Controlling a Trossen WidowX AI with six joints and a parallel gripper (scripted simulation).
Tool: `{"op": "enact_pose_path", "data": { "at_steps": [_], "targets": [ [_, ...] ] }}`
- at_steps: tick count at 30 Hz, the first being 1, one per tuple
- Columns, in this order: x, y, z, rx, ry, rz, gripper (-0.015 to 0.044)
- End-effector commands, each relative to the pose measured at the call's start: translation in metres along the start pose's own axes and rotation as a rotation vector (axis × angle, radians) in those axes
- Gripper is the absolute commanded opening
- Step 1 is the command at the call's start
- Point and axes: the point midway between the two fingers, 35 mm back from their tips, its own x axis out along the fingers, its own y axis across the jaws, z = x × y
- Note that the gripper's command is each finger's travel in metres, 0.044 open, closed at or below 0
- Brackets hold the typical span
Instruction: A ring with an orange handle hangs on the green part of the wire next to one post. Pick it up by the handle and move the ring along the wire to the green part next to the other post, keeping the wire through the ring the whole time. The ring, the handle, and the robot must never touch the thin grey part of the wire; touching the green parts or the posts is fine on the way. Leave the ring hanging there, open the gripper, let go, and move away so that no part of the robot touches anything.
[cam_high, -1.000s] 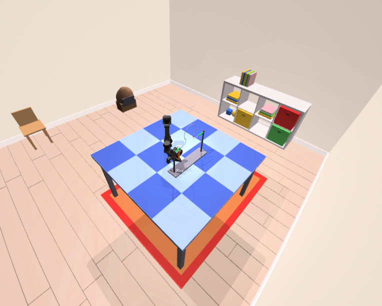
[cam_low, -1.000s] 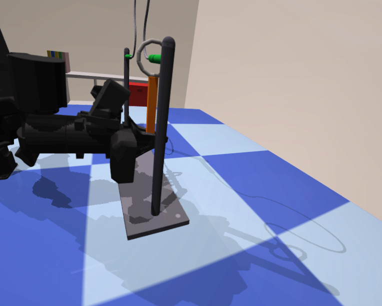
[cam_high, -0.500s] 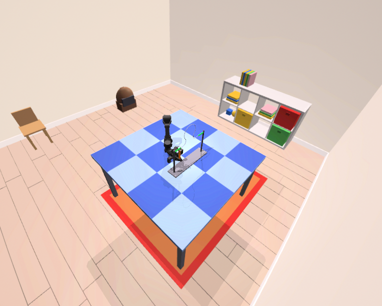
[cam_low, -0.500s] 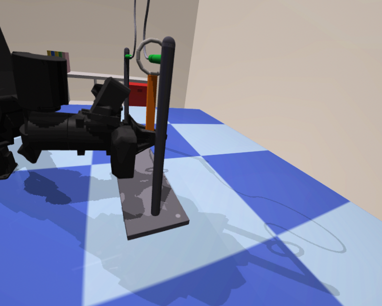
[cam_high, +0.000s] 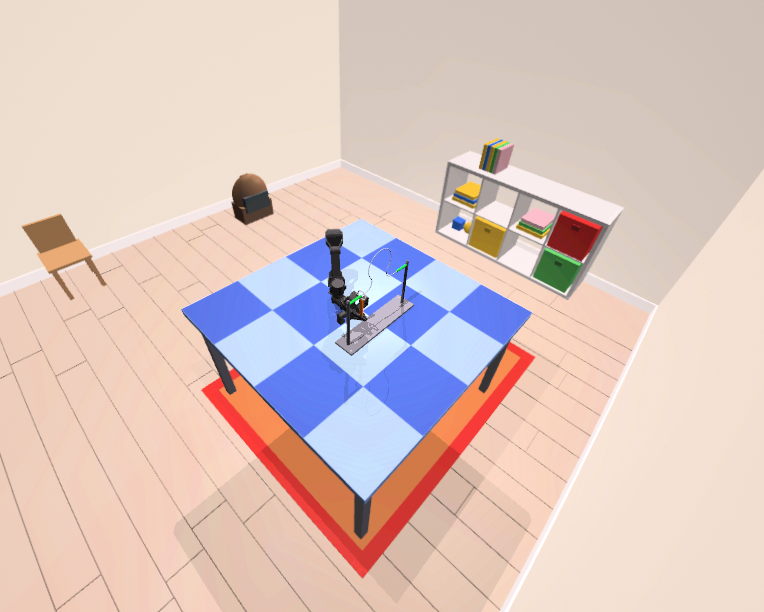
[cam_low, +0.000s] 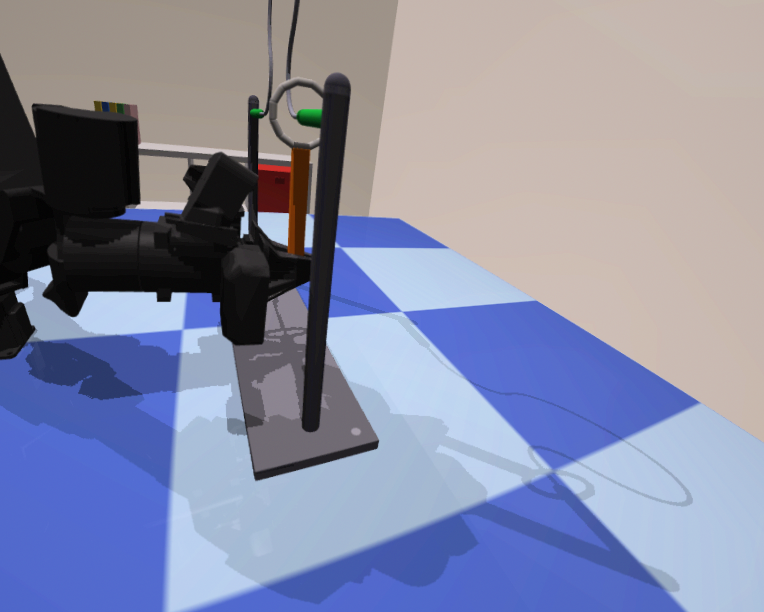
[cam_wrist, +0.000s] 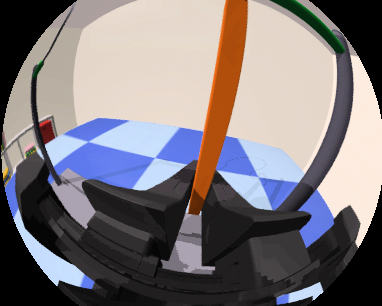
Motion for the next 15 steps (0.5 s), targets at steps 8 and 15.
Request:
{"op": "enact_pose_path", "data": {
  "at_steps": [8,15],
  "targets": [
    [-0.001,0.014,-0.002,0.032,0.002,0.0,-0.015],
    [-0.001,0.027,-0.001,0.079,0.001,0.004,-0.015]
  ]
}}
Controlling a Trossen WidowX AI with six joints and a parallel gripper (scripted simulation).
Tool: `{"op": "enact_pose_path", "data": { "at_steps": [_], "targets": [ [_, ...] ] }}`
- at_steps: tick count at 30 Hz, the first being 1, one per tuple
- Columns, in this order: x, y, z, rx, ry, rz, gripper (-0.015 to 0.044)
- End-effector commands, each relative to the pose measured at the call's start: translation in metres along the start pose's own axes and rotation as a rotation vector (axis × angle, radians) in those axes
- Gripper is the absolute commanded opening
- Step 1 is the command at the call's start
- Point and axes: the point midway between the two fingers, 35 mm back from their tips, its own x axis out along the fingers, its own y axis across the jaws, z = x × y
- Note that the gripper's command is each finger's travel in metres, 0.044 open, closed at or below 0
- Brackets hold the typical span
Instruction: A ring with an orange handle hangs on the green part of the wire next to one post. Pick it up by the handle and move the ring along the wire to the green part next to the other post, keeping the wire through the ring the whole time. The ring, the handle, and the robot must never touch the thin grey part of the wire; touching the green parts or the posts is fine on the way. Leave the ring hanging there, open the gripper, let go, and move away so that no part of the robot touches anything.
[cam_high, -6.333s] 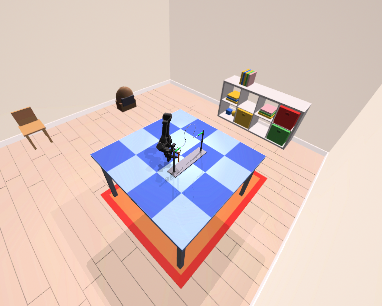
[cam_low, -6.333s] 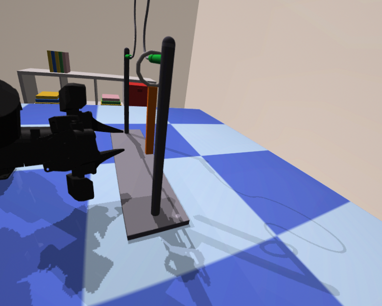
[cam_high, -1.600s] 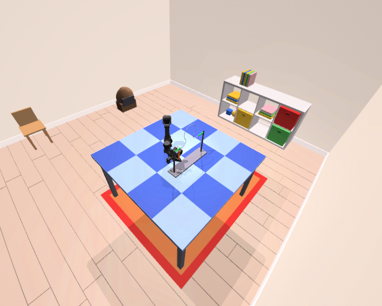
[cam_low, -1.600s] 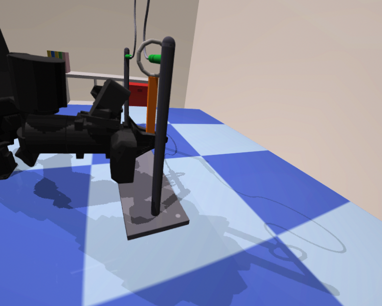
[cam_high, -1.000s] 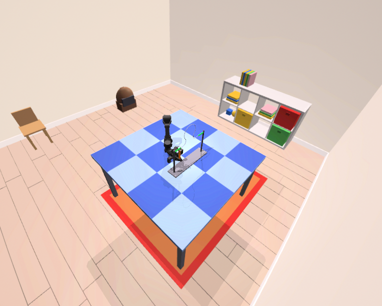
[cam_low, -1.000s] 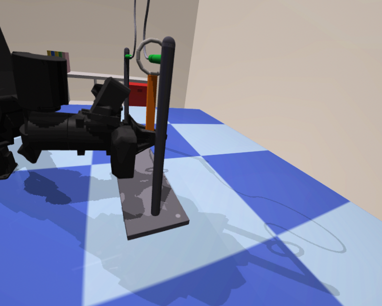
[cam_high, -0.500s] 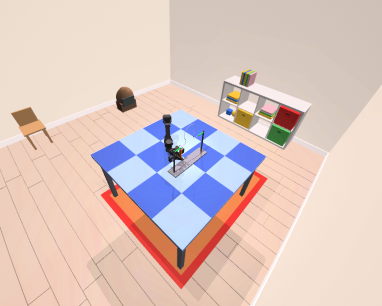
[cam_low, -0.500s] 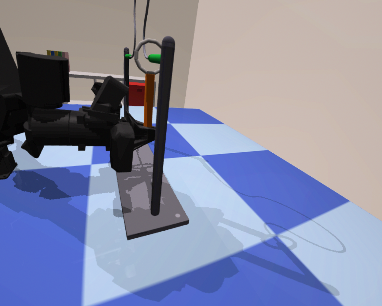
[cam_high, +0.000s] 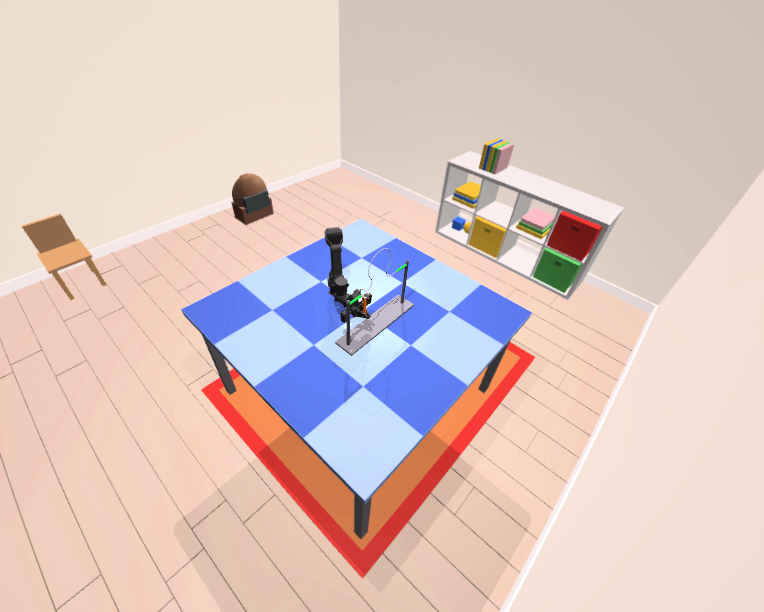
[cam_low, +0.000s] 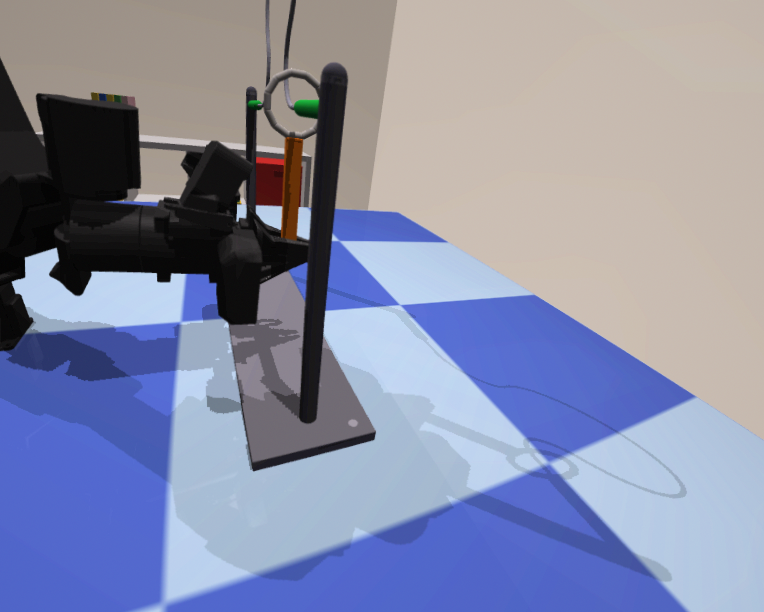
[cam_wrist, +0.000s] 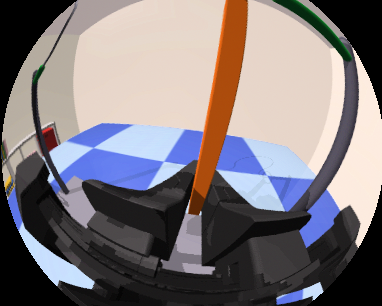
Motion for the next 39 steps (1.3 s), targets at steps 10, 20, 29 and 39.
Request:
{"op": "enact_pose_path", "data": {
  "at_steps": [10,20,29,39],
  "targets": [
    [-0.001,0.03,-0.001,0.144,0.003,0.01,-0.015],
    [-0.001,0.062,0.007,0.331,0.001,0.025,-0.015],
    [-0.007,0.085,0.017,0.478,0.04,0.048,-0.015],
    [-0.022,0.108,0.034,0.646,0.154,0.105,-0.015]
  ]
}}
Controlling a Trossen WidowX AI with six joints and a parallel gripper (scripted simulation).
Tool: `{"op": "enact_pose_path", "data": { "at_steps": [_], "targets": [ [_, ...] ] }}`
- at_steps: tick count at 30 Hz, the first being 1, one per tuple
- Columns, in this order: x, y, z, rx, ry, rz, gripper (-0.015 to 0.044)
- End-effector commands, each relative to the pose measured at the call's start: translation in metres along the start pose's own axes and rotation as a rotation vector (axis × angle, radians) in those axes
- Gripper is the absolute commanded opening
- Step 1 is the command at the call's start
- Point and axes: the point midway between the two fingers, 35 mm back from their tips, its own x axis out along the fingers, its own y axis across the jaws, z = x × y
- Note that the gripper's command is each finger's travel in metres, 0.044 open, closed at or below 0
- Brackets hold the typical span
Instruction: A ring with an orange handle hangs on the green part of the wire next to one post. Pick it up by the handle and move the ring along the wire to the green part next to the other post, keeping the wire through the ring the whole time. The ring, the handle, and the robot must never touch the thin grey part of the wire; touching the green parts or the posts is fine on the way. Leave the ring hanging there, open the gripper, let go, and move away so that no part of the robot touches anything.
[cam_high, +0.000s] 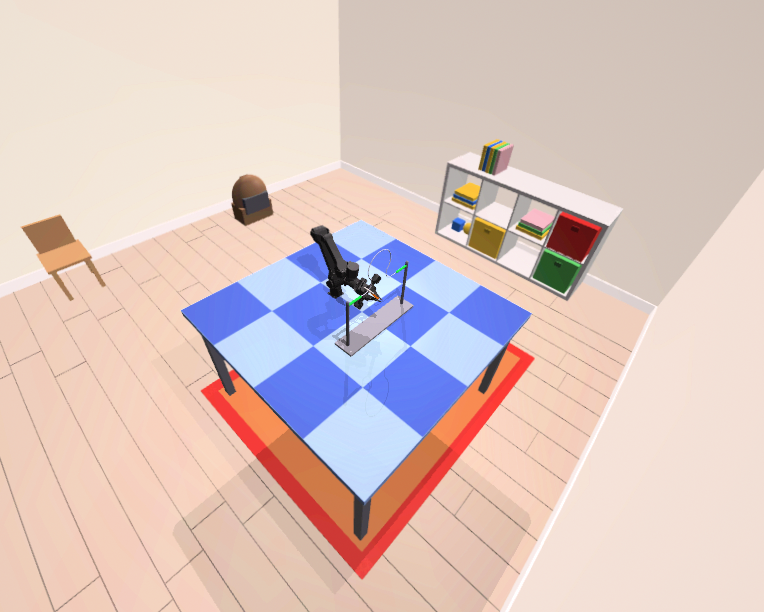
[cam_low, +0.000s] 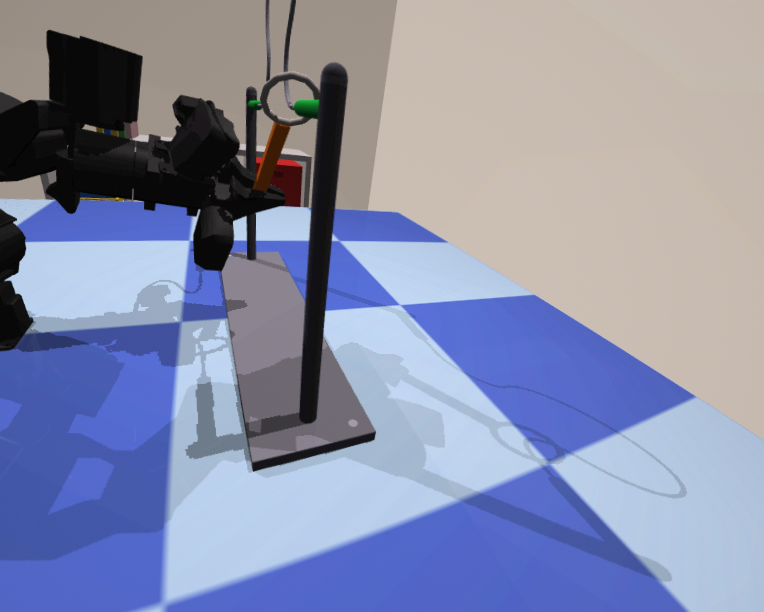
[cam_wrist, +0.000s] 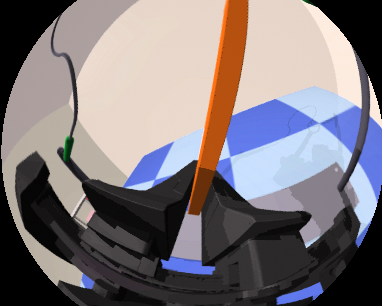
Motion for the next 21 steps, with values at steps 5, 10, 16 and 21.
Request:
{"op": "enact_pose_path", "data": {
  "at_steps": [5,10,16,21],
  "targets": [
    [-0.017,0.029,0.003,0.162,0.115,0.046,-0.015],
    [-0.031,0.05,0.009,0.292,0.213,0.093,-0.015],
    [-0.046,0.07,0.02,0.428,0.317,0.158,-0.015],
    [-0.057,0.086,0.032,0.551,0.379,0.221,-0.015]
  ]
}}
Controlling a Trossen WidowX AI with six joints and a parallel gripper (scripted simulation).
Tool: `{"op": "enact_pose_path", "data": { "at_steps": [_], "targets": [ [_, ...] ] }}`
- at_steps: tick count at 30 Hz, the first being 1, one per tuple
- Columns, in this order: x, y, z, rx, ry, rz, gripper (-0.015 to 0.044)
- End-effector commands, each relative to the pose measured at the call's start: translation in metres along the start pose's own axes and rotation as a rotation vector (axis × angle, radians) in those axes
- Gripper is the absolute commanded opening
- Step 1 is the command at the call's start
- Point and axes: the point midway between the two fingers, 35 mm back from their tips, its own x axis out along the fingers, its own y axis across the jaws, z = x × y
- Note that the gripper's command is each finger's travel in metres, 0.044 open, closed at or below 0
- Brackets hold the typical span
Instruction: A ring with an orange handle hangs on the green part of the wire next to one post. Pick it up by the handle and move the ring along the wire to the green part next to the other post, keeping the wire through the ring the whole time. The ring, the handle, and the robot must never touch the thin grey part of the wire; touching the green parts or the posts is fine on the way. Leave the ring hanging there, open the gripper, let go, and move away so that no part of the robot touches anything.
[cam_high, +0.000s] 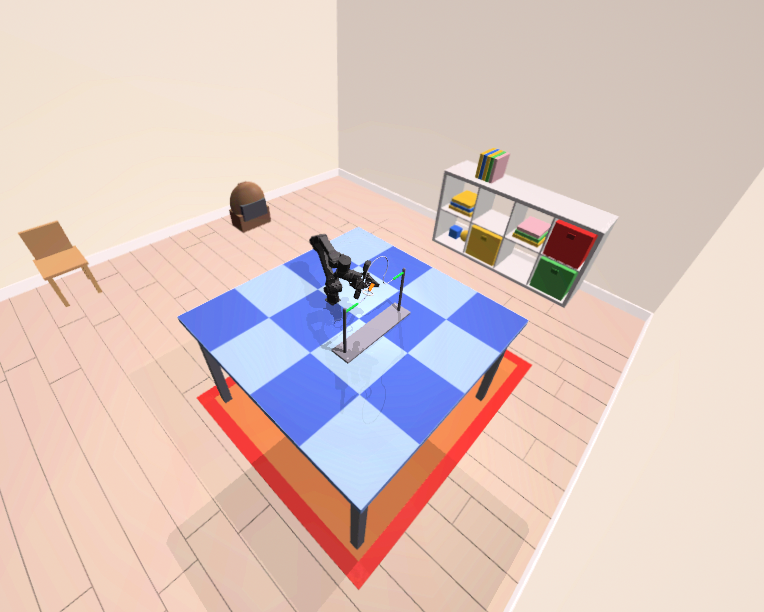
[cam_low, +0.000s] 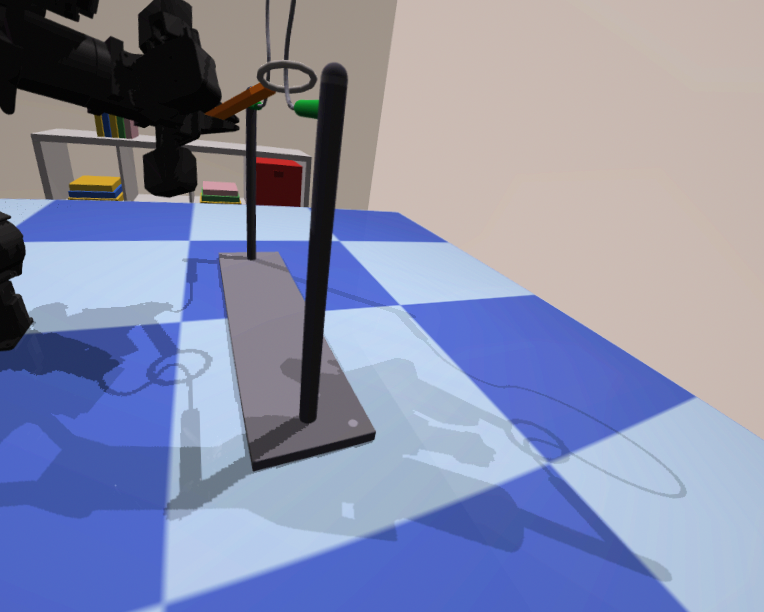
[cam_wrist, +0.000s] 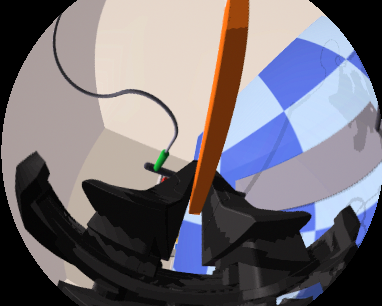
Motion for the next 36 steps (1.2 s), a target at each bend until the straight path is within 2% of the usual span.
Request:
{"op": "enact_pose_path", "data": {
  "at_steps": [1,24,36],
  "targets": [
    [-0.005,0.014,-0.001,0.08,0.035,0.045,-0.015],
    [-0.021,0.089,0.024,0.532,0.05,0.315,-0.015],
    [-0.03,0.114,0.044,0.7,0.033,0.394,-0.015]
  ]
}}
